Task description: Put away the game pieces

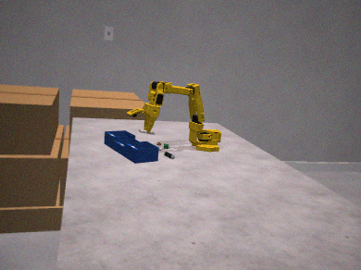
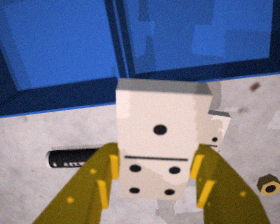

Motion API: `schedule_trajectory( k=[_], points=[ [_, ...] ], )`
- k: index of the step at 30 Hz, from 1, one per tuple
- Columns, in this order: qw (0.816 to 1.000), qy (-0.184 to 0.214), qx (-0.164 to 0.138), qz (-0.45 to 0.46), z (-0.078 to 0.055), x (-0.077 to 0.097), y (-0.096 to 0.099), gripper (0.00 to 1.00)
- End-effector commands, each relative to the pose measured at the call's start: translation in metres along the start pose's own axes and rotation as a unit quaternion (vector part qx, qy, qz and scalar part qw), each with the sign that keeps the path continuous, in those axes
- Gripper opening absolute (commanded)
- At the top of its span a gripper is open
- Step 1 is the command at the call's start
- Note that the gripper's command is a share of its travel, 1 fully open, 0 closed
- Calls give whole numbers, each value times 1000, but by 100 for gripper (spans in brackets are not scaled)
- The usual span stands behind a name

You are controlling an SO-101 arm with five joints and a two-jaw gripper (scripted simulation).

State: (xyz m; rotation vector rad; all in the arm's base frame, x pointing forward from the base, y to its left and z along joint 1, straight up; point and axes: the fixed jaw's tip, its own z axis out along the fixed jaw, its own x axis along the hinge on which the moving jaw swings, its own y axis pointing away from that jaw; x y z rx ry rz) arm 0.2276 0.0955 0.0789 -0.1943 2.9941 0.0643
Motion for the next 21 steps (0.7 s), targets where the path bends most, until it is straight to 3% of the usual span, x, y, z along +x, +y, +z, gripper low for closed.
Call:
schedule_trajectory(
  k=[1, 21],
  points=[
    [999, -32, -10, -25, -9, -11, 8, 0],
    [979, -72, -30, -188, -4, -28, 60, 0]
  ],
)
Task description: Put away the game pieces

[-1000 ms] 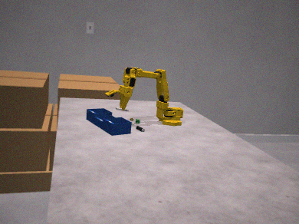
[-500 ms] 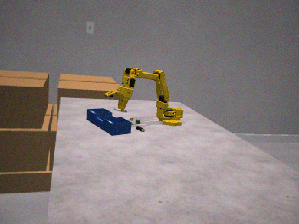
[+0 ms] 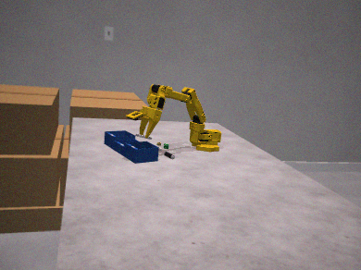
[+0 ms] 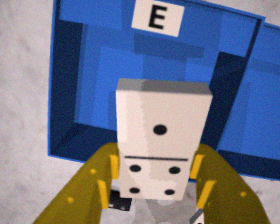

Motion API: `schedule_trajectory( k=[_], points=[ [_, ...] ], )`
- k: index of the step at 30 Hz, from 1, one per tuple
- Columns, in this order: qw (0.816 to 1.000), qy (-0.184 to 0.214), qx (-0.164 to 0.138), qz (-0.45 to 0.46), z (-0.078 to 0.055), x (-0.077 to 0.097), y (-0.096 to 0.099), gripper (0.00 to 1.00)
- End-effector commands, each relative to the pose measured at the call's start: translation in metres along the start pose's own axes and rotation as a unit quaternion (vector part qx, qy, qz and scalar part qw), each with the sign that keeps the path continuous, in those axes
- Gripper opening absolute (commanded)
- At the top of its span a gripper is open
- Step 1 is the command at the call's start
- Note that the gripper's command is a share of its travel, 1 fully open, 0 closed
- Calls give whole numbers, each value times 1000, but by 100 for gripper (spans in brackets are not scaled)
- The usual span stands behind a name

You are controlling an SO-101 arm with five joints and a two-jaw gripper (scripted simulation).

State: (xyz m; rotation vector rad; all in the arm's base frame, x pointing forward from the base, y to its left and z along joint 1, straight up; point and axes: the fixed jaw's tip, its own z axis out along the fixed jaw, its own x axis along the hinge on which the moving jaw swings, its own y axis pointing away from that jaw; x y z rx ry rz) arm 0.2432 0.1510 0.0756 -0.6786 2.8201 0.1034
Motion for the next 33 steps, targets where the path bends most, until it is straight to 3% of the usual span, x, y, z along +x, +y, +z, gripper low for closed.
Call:
schedule_trajectory(
  k=[1, 23, 24, 33],
  points=[
    [999, -25, -4, -22, -11, -10, 6, 0],
    [999, -25, -4, -24, -11, -10, 6, 0],
    [998, -49, -7, -42, -19, -16, 10, 0],
    [998, -49, -7, -42, -19, -16, 10, 0]
  ],
)
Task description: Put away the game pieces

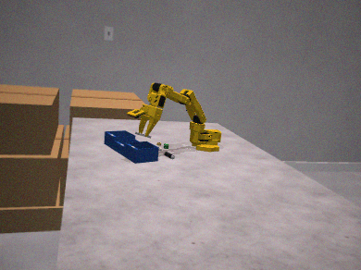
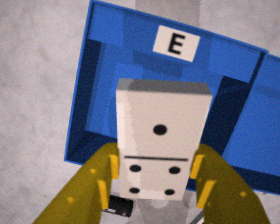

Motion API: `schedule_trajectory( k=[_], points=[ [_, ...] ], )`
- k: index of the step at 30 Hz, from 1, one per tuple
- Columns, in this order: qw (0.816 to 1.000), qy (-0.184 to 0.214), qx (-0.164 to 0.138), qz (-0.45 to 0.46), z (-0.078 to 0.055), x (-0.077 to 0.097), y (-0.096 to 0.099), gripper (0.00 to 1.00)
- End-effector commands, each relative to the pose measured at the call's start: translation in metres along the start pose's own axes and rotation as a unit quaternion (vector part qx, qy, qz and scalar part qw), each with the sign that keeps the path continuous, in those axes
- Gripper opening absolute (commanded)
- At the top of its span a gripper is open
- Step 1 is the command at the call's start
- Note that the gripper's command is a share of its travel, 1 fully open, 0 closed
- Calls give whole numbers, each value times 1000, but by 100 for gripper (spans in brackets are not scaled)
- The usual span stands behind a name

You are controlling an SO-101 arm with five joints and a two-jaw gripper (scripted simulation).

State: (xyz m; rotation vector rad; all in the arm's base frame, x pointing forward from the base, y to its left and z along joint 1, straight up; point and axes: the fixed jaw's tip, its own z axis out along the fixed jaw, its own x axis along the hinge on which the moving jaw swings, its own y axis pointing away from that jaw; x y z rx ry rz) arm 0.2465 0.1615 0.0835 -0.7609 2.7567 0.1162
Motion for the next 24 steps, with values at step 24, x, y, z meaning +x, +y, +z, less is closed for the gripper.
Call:
schedule_trajectory(
  k=[24],
  points=[
    [1000, -11, -2, -9, -1, -2, 2, 0]
  ],
)
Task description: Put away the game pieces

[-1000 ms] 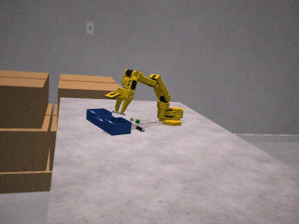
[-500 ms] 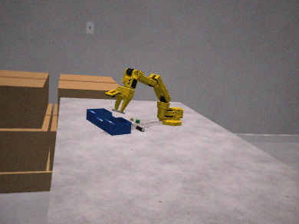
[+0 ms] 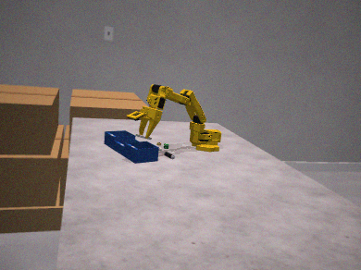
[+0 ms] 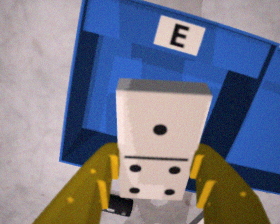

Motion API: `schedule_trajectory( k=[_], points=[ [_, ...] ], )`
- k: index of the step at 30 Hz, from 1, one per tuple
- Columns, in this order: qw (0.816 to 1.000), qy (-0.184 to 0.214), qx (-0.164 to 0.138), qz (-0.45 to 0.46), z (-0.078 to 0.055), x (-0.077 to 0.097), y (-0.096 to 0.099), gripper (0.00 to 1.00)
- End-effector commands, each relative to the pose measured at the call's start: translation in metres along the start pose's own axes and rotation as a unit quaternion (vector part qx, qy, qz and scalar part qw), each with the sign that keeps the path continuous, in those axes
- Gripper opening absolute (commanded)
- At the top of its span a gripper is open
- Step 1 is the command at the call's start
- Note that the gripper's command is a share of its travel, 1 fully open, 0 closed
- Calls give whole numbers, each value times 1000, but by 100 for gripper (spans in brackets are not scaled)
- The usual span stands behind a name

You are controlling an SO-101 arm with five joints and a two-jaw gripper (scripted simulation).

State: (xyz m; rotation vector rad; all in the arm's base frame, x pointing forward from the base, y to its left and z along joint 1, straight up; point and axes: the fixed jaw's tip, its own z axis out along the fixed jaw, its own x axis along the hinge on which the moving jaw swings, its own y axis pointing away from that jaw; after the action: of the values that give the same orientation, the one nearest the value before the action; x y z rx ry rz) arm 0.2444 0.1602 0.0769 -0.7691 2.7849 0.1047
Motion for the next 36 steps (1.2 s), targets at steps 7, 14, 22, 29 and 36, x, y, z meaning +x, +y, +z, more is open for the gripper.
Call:
schedule_trajectory(
  k=[7, 14, 22, 29, 36],
  points=[
    [1000, -22, -2, -9, 3, -4, 2, 0],
    [1000, -21, -2, -9, 6, -3, 2, 0],
    [1000, -21, -2, -9, 7, -3, 2, 0],
    [1000, -21, -2, -9, 13, -2, 2, 0],
    [1000, -21, -2, -9, 21, -1, 2, 0]
  ],
)
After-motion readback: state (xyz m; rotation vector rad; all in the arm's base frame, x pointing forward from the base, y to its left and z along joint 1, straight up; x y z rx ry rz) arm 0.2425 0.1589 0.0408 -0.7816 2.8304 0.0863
